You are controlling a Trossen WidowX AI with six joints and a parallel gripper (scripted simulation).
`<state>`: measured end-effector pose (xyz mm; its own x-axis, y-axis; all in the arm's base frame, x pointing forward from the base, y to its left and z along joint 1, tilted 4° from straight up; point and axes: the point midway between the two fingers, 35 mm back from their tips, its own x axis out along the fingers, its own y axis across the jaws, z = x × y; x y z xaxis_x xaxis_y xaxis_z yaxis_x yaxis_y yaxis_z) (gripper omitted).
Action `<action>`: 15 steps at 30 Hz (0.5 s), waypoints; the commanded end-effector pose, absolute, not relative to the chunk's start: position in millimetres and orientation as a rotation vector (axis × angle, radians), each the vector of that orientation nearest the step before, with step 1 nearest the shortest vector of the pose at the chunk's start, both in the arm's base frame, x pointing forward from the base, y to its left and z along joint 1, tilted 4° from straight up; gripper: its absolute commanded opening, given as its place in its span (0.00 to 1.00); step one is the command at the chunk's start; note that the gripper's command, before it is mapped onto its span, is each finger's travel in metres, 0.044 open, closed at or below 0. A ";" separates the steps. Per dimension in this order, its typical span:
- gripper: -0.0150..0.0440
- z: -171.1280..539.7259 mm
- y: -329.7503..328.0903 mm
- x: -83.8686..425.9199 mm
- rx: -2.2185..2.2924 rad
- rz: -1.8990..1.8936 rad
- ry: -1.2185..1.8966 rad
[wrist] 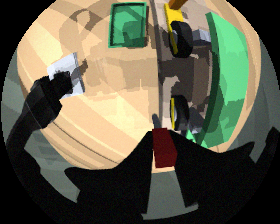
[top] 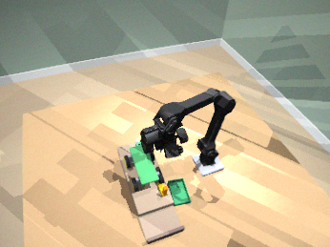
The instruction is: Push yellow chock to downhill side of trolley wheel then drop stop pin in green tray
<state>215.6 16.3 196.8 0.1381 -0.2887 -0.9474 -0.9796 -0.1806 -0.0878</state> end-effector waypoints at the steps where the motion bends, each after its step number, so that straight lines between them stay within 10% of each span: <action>1: 0.25 193.2 29.3 212.5 -1.612 1.085 1.267; 15: 0.25 183.1 76.0 203.0 -1.609 1.087 1.265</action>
<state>205.7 65.1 185.4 0.1322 -0.2901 -0.9478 -0.9802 -0.1804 -0.0816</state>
